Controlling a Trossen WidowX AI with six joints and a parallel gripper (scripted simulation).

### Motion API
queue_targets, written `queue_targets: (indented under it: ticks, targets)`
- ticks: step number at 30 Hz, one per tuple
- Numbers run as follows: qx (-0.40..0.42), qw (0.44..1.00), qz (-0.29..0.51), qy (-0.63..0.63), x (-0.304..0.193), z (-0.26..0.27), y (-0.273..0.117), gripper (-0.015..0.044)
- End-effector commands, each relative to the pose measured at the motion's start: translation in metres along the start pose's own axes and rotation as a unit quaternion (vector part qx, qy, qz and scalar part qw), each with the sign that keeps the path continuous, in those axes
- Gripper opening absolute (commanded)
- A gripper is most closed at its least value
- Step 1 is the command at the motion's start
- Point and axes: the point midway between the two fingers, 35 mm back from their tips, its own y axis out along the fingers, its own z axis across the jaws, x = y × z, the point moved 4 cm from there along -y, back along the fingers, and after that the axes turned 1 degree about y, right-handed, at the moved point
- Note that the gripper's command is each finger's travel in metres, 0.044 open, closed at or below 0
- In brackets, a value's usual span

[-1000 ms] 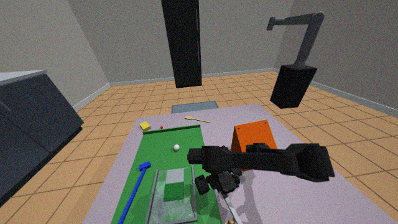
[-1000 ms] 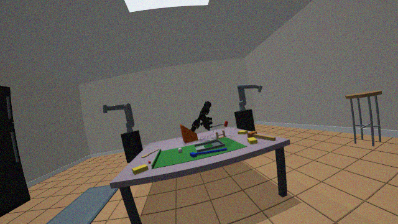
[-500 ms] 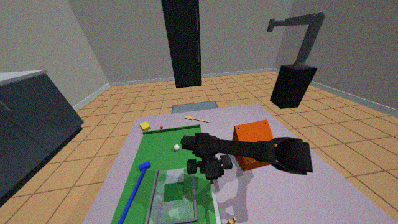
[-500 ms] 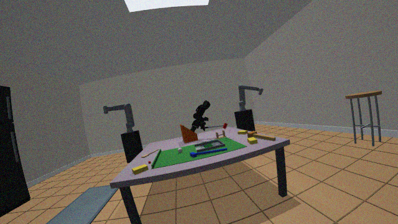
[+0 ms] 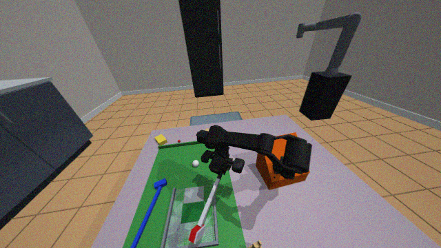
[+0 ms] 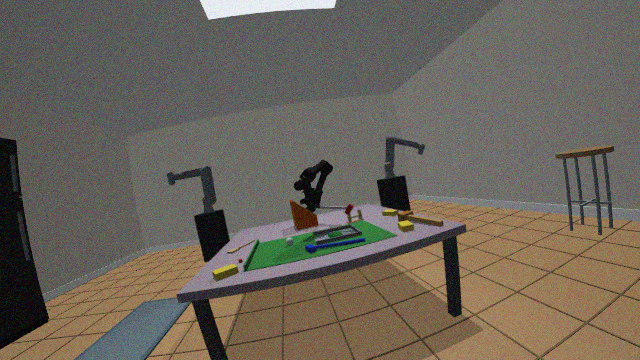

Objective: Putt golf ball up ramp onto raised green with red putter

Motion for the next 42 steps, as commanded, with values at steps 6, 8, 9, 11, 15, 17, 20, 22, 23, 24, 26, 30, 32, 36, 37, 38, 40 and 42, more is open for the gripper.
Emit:
queue_targets:
  ticks: [6, 8, 9, 11, 15, 17, 20, 22, 23, 24, 26, 30, 32, 36, 37, 38, 40, 42]
  targets:
    - [-0.022, 0.991, 0.012, 0.135, -0.047, -0.032, -0.015, 0.0]
    - [-0.025, 0.986, 0.015, 0.165, -0.06, -0.038, -0.017, 0.0]
    - [-0.026, 0.983, 0.016, 0.179, -0.066, -0.041, -0.019, 0.0]
    - [-0.029, 0.977, 0.019, 0.209, -0.08, -0.046, -0.021, 0.0]
    - [-0.035, 0.963, 0.025, 0.267, -0.107, -0.056, -0.026, 0.0]
    - [-0.037, 0.954, 0.027, 0.296, -0.121, -0.06, -0.027, 0.0]
    - [-0.04, 0.94, 0.03, 0.339, -0.142, -0.065, -0.029, 0.0]
    - [-0.042, 0.929, 0.032, 0.367, -0.157, -0.067, -0.03, 0.0]
    - [-0.043, 0.923, 0.033, 0.381, -0.164, -0.068, -0.031, 0.0]
    - [-0.043, 0.917, 0.033, 0.394, -0.171, -0.069, -0.031, 0.0]
    - [-0.044, 0.905, 0.035, 0.422, -0.186, -0.071, -0.032, 0.0]
    - [-0.046, 0.878, 0.038, 0.475, -0.216, -0.072, -0.031, 0.0]
    - [-0.047, 0.865, 0.039, 0.498, -0.229, -0.072, -0.031, 0.0]
    - [-0.047, 0.86, 0.039, 0.506, -0.234, -0.072, -0.03, 0.0]
    - [-0.047, 0.86, 0.039, 0.506, -0.234, -0.072, -0.03, 0.0]
    - [-0.047, 0.86, 0.039, 0.506, -0.234, -0.072, -0.03, 0.0]
    - [-0.047, 0.86, 0.039, 0.506, -0.235, -0.073, -0.025, 0.0]
    - [-0.047, 0.86, 0.039, 0.506, -0.236, -0.073, -0.019, 0.0]
